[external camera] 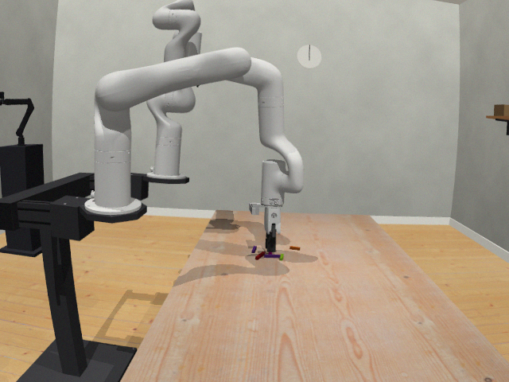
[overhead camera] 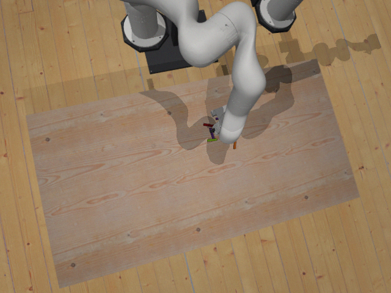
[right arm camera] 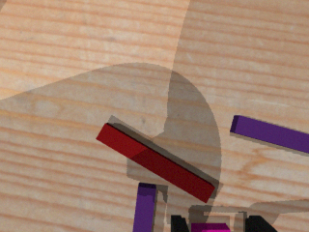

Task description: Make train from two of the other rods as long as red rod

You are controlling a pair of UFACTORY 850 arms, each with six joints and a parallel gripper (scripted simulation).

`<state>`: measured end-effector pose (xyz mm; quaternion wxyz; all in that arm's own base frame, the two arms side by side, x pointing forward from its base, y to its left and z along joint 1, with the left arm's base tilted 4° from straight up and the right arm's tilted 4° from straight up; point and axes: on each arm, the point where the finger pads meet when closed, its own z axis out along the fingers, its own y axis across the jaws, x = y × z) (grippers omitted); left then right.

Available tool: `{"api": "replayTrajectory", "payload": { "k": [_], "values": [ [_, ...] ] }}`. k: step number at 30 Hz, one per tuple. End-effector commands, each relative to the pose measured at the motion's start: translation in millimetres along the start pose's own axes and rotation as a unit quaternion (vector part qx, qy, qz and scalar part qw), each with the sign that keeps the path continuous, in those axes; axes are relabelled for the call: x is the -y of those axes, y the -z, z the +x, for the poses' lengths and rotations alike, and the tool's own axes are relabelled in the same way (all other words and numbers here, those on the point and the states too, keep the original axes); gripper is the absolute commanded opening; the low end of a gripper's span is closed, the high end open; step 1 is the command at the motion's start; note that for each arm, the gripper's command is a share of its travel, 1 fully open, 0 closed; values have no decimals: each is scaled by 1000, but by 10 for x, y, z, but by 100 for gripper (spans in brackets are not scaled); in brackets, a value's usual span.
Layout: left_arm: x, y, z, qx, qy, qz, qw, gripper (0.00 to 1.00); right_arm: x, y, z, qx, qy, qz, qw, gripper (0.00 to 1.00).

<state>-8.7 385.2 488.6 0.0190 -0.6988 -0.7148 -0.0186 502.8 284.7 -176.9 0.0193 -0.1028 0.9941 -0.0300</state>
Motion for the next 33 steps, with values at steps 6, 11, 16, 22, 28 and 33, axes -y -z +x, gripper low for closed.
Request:
{"api": "replayTrajectory", "payload": {
  "k": [6,11,16,22,28,33],
  "values": [
    [0,7,3,-1,0,0,1000,100,-3,-37,-9,1,0,0,1000,37],
    [0,7,3,-1,0,0,1000,100,-3,-73,-9,1,0,0,1000,37],
    [0,7,3,-1,0,0,1000,100,-3,-97,-9,1,0,0,1000,37],
    [0,7,3,-1,0,0,1000,100,-3,-104,-9,1,0,0,1000,37],
    [0,7,3,-1,0,0,1000,100,-3,-104,-9,1,0,0,1000,37],
    [0,7,3,-1,0,0,1000,100,-3,-104,-9,1,0,0,1000,37]
  ]
}}
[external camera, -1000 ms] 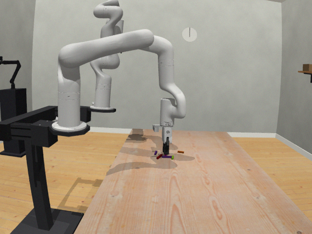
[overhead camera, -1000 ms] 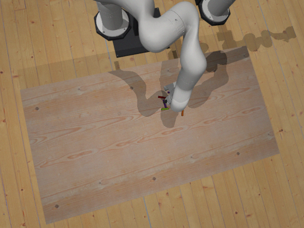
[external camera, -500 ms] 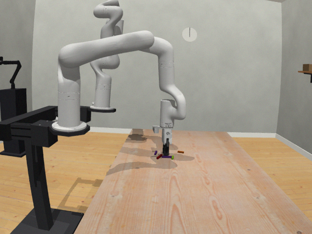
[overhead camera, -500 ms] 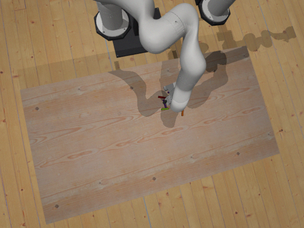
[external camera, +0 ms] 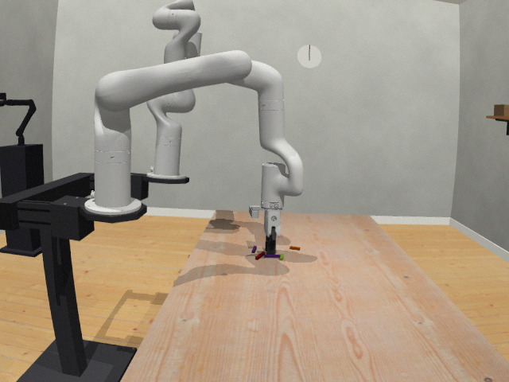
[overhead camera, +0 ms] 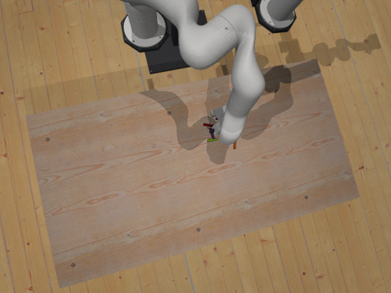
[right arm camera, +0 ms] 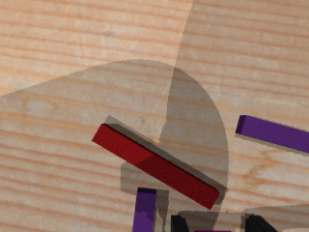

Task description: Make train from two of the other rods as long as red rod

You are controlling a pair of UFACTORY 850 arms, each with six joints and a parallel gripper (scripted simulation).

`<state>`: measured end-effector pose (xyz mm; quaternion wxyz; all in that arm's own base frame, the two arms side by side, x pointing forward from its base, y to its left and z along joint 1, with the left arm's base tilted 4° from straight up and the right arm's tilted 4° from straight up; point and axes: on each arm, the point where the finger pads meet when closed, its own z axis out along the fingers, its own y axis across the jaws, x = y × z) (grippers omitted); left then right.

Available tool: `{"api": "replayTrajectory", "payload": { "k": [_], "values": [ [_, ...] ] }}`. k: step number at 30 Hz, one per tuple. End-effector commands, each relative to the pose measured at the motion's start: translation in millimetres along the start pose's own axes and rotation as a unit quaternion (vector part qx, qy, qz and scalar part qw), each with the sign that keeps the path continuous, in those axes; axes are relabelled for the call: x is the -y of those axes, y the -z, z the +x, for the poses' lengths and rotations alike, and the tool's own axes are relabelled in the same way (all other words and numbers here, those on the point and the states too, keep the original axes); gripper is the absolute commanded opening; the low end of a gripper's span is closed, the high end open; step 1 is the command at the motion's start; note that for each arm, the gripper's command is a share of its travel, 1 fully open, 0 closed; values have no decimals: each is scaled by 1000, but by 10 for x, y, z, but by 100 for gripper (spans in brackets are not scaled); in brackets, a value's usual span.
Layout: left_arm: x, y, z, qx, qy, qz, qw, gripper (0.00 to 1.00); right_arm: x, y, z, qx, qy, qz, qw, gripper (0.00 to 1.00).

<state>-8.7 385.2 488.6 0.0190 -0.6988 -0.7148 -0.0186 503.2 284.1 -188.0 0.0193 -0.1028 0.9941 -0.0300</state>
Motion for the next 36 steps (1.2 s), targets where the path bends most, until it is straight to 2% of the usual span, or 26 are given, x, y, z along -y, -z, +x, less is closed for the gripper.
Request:
{"api": "replayTrajectory", "payload": {
  "k": [1,25,26,36],
  "values": [
    [0,7,3,-1,0,0,1000,100,-3,6,-9,1,0,0,1000,37],
    [0,7,3,-1,0,0,1000,100,-3,6,-9,1,0,0,1000,37],
    [0,7,3,-1,0,0,1000,100,-3,6,-9,1,0,0,1000,17],
    [0,7,3,-1,0,0,1000,100,-3,6,-9,1,0,0,1000,17]
  ]
}}
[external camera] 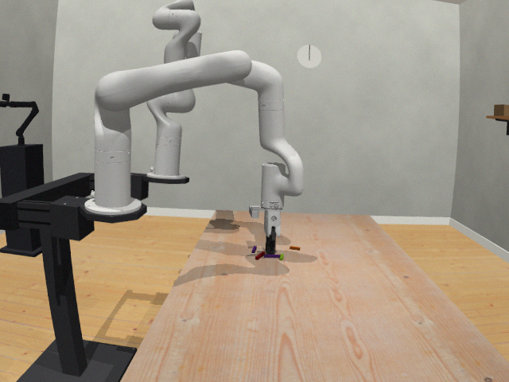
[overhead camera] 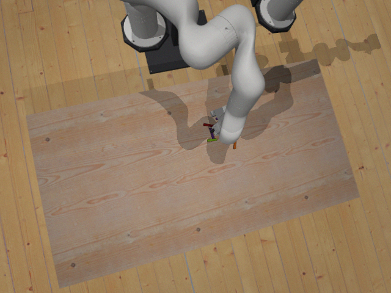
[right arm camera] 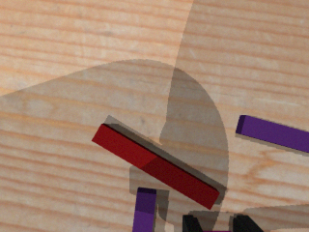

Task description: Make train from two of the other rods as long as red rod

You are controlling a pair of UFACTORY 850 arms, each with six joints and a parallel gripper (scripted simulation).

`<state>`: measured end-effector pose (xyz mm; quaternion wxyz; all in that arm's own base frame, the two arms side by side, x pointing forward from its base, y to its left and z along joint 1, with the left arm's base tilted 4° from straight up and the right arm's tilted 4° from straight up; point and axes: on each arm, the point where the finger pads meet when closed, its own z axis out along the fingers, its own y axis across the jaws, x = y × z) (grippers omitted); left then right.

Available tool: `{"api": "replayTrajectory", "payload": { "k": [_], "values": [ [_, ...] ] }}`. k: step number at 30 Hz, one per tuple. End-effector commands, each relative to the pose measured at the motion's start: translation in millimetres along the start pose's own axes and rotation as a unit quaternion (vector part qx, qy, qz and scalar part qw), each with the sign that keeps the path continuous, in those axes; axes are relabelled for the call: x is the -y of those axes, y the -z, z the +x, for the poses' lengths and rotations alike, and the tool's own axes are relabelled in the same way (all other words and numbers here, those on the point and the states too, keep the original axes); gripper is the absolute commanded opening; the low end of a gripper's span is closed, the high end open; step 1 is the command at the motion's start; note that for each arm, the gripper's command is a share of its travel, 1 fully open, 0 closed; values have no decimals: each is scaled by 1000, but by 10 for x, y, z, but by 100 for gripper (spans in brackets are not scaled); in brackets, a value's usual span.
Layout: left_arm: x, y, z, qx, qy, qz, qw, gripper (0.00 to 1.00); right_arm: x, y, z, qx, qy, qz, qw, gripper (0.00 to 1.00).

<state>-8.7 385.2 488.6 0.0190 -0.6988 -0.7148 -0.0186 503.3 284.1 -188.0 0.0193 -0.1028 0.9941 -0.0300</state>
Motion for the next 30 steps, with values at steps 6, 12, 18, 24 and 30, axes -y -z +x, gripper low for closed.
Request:
{"api": "replayTrajectory", "payload": {
  "k": [6,12,18,24,30],
  "values": [
    [0,7,3,-1,0,0,1000,100,-3,7,-9,1,0,0,1000,17],
    [0,7,3,-1,0,0,1000,100,-3,7,-9,1,0,0,1000,17],
    [0,7,3,-1,0,0,1000,100,-3,7,-9,1,0,0,1000,17],
    [0,7,3,-1,0,0,1000,100,-3,7,-9,1,0,0,1000,17],
    [0,7,3,-1,0,0,1000,100,-3,153,-9,1,0,0,1000,17]
  ]
}}
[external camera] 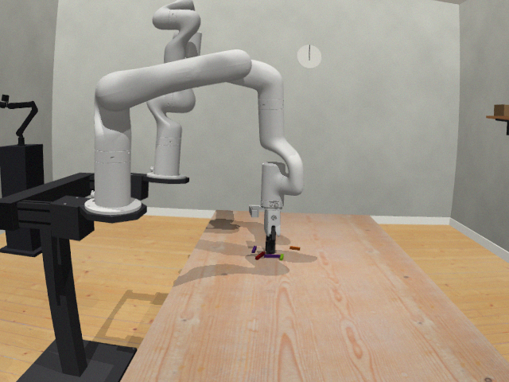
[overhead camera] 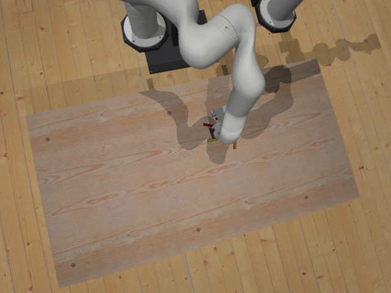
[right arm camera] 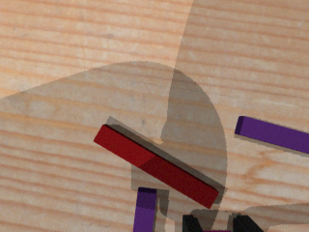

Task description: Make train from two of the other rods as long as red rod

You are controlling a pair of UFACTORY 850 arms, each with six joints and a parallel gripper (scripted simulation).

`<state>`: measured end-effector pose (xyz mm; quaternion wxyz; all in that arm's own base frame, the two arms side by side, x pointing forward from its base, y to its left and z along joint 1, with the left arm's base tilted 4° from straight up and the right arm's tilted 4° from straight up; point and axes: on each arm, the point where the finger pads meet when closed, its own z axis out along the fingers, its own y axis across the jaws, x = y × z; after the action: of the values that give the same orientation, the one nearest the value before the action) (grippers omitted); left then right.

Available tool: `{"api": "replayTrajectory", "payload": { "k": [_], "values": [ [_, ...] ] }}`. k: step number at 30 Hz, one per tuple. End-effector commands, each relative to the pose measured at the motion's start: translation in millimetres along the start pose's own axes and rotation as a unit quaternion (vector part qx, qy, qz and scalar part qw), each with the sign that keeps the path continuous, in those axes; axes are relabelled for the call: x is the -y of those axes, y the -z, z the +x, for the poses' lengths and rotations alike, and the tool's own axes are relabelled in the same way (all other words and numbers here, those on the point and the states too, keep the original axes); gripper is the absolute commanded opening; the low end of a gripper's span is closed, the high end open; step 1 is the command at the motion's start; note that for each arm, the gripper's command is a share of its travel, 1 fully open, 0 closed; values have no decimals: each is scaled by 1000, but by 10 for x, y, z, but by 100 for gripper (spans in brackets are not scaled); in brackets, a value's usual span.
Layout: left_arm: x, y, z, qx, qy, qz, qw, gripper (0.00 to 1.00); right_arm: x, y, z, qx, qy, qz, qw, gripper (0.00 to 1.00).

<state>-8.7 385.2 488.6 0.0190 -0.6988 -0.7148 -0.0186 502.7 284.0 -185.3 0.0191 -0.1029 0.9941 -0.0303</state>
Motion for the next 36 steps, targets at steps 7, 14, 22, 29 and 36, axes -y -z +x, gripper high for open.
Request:
{"api": "replayTrajectory", "payload": {
  "k": [7,14,22,29,36],
  "values": [
    [0,7,3,-1,0,0,1000,100,-5,465,-13,1,0,-1,1000,17],
    [0,7,3,-1,0,0,1000,100,-4,913,-13,1,0,-1,1000,17],
    [0,7,3,-1,0,0,1000,100,-4,980,-13,1,0,-1,1000,17],
    [0,7,3,-1,0,0,1000,100,0,980,-12,1,2,0,1000,17],
    [0,7,3,-1,0,0,1000,100,192,976,51,6,104,10,994,17]
  ]
}}
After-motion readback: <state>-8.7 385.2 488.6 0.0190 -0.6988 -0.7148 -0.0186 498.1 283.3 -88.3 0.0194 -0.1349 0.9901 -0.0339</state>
